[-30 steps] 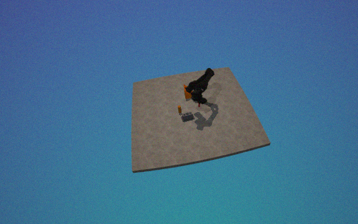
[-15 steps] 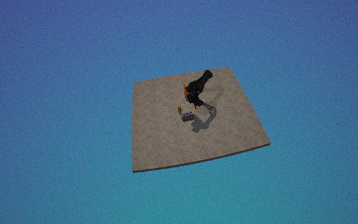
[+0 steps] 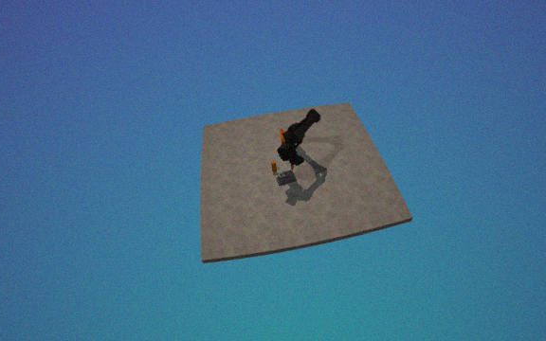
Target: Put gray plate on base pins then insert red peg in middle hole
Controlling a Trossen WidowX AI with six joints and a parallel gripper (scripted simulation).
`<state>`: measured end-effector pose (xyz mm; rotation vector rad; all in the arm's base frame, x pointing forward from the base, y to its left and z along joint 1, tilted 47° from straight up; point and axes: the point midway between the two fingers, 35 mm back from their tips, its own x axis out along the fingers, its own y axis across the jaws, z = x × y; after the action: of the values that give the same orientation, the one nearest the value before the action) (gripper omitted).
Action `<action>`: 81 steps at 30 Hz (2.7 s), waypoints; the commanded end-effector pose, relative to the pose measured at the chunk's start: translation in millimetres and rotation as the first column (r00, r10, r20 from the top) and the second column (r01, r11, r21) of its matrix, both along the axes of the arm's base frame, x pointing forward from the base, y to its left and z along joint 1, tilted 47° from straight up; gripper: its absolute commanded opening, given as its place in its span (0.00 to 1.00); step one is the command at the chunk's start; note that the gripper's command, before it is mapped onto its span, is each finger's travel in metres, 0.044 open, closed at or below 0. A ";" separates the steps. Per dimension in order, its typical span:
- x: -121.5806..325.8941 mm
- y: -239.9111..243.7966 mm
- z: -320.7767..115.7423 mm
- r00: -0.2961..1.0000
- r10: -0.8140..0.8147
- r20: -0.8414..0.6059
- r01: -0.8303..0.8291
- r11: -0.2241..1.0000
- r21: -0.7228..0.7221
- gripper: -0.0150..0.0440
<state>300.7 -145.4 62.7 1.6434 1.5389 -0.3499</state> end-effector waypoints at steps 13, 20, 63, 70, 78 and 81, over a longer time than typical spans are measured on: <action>7.0 -30.0 -35.9 1.000 0.017 0.013 -0.017 1.000 -0.003 0.25; 7.0 -30.2 -36.1 1.000 0.018 0.013 -0.017 1.000 -0.003 0.25; 10.3 -20.4 -46.9 1.000 0.021 0.013 -0.021 1.000 -0.004 0.25; 10.3 -20.2 -47.0 1.000 0.021 0.013 -0.021 1.000 -0.004 0.25; 10.2 -17.5 -47.9 1.000 0.021 0.013 -0.021 1.000 -0.004 0.25; 10.2 -17.4 -48.7 1.000 0.021 0.013 -0.021 1.000 -0.004 0.25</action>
<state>310.7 -163.3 14.8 1.6191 1.5460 -0.3294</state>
